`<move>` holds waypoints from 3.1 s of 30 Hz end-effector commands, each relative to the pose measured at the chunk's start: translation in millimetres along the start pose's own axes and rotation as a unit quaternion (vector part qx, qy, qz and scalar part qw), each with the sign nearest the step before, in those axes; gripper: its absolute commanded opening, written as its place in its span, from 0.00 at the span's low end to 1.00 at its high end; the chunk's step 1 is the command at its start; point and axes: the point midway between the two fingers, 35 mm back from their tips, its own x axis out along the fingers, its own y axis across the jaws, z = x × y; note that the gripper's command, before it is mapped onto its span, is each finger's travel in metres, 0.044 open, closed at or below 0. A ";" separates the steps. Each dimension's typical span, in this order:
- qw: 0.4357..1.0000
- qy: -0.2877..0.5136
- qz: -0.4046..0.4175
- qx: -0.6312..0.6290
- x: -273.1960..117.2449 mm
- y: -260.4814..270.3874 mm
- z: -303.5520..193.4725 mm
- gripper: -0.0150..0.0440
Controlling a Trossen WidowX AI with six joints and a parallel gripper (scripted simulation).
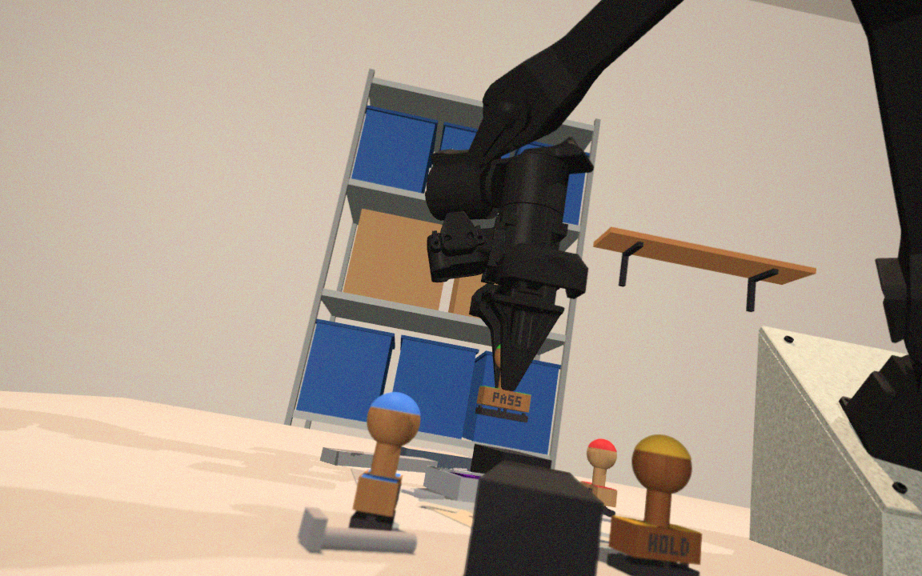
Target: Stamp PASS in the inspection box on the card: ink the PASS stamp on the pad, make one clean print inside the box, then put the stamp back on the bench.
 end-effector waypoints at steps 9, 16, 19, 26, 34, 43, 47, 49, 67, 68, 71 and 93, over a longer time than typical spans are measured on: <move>1.000 -0.002 0.002 0.003 8.0 1.0 0.5 0.25; 1.000 -0.002 0.002 0.002 12.7 1.0 0.7 0.25; 1.000 -0.002 0.002 0.002 14.7 1.0 0.8 0.25; 1.000 -0.002 0.002 0.002 19.4 1.1 0.9 0.25; 1.000 -0.002 0.002 0.002 24.7 1.3 0.9 0.25; 1.000 -0.002 0.002 0.001 30.6 1.6 0.8 0.25; 1.000 -0.002 0.002 0.001 33.3 1.7 0.7 0.25; 1.000 -0.002 0.002 0.001 34.6 1.8 0.6 0.25; 1.000 -0.002 0.003 -0.002 46.0 2.5 -0.1 0.25; 1.000 -0.002 0.003 -0.003 46.3 2.6 -0.1 0.25; 1.000 -0.002 0.003 -0.004 46.7 2.6 -0.1 0.25; 1.000 -0.002 0.003 -0.005 50.9 2.7 -0.1 0.25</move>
